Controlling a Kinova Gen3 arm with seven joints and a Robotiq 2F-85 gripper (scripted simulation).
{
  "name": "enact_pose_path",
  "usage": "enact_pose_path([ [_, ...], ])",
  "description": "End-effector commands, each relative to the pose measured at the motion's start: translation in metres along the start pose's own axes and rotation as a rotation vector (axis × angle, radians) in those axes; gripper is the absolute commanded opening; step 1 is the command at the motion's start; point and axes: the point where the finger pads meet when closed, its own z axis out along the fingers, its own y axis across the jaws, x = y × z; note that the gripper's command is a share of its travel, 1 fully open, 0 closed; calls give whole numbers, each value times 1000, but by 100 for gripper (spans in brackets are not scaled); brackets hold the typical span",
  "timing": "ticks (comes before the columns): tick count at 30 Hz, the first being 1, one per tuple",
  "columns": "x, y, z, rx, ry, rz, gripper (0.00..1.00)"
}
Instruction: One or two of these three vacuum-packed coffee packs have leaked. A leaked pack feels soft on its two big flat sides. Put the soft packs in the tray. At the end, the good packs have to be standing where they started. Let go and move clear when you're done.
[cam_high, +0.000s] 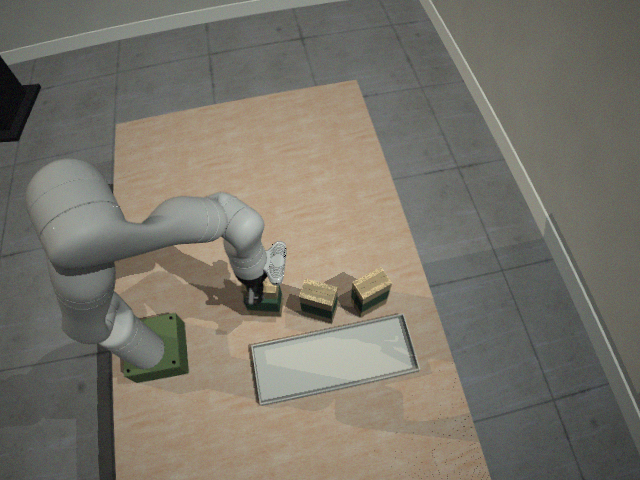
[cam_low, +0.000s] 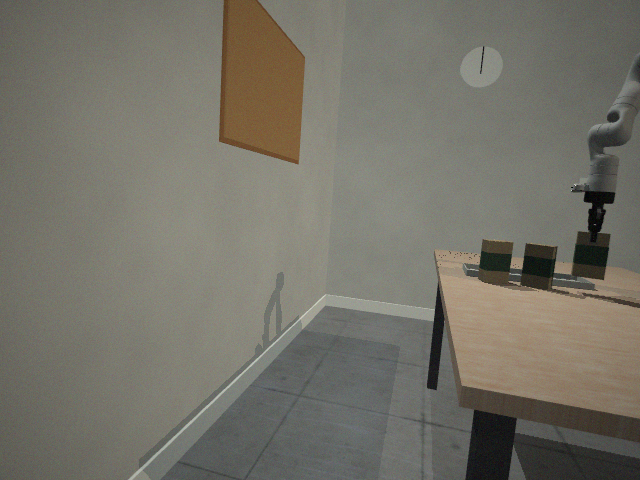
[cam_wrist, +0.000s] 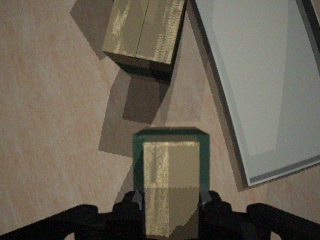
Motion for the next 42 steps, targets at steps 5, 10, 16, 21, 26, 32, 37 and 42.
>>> enact_pose_path([
  [5,6,20,-1,0,2,12,26],
  [10,11,39,-1,0,2,12,26],
  [16,20,71,-1,0,2,12,26],
  [21,28,98,-1,0,2,12,26],
  [26,32,113,-1,0,2,12,26],
  [32,38,136,-1,0,2,12,26],
  [37,41,147,-1,0,2,12,26],
  [42,42,149,-1,0,2,12,26],
])
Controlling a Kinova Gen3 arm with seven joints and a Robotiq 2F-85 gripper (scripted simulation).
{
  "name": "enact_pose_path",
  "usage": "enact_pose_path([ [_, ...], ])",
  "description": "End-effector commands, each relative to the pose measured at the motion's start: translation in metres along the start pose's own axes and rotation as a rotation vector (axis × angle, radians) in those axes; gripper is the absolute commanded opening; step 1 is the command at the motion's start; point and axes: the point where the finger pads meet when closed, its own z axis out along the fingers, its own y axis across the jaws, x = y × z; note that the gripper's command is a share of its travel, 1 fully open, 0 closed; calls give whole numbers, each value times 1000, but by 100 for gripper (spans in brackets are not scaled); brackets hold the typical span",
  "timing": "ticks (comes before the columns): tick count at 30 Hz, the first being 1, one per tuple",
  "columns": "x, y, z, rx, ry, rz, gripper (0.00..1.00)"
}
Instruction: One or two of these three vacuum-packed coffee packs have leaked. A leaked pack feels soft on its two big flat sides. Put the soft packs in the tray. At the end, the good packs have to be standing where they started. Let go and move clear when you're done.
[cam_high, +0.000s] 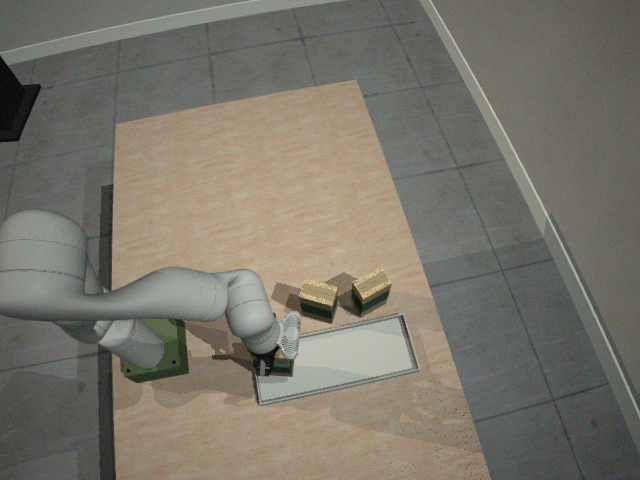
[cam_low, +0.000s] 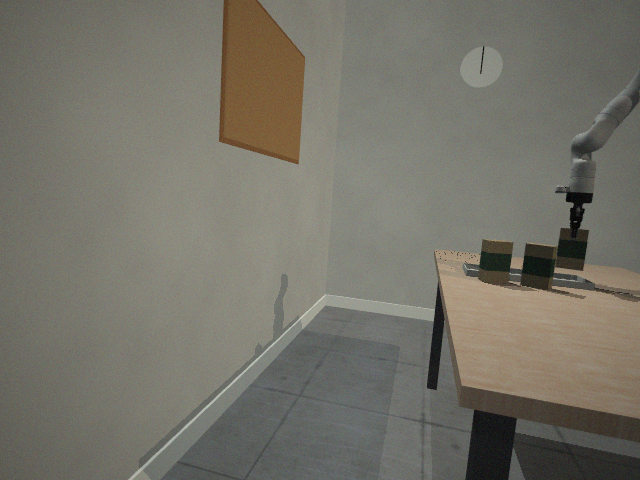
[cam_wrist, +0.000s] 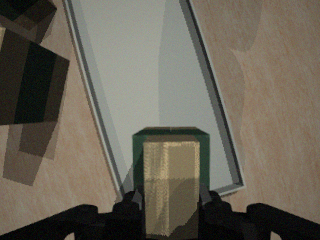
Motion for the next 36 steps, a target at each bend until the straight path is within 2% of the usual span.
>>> enact_pose_path([
  [1,1,3,0,0,1,5,26],
  [21,1,3,1,0,1,5,26],
  [36,1,3,26,0,1,5,26],
])
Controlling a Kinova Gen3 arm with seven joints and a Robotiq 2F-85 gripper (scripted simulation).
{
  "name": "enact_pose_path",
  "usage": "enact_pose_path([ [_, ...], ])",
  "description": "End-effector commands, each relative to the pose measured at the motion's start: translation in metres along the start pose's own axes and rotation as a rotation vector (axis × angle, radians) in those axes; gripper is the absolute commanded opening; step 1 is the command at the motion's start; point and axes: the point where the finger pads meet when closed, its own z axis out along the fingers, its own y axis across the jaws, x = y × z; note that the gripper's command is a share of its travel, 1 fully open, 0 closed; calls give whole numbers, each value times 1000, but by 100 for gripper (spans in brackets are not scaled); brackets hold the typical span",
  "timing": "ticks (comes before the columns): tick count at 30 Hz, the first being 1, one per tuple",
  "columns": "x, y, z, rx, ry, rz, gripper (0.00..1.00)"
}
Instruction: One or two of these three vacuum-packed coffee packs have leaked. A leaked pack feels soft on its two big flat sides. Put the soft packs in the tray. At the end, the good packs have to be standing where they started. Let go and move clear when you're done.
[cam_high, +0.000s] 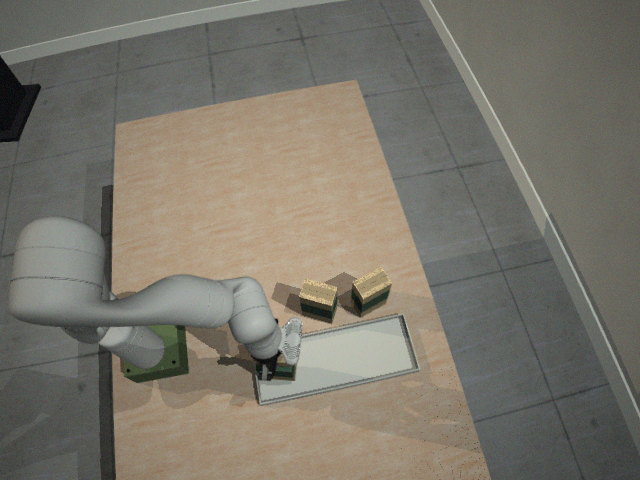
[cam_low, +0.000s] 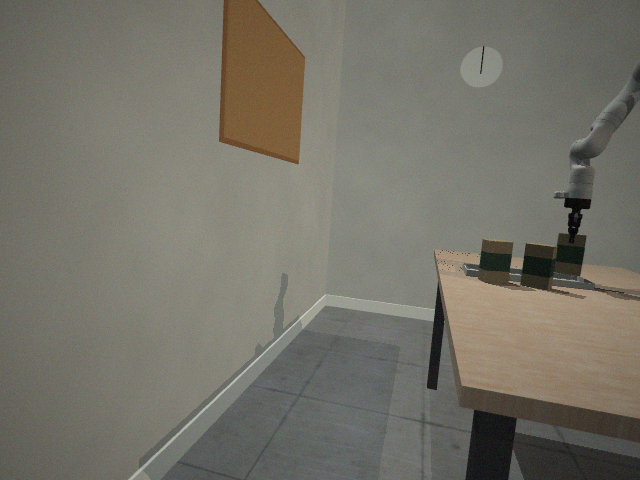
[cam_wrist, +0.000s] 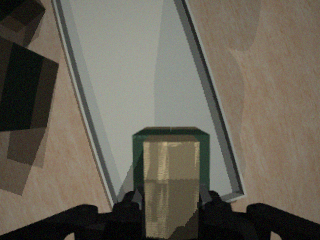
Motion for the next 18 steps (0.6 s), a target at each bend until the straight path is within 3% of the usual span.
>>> enact_pose_path([
  [1,-3,-2,9,2,-10,-5,26],
  [10,-3,-2,26,2,-10,-5,26],
  [18,-3,-2,29,2,-10,-5,26],
])
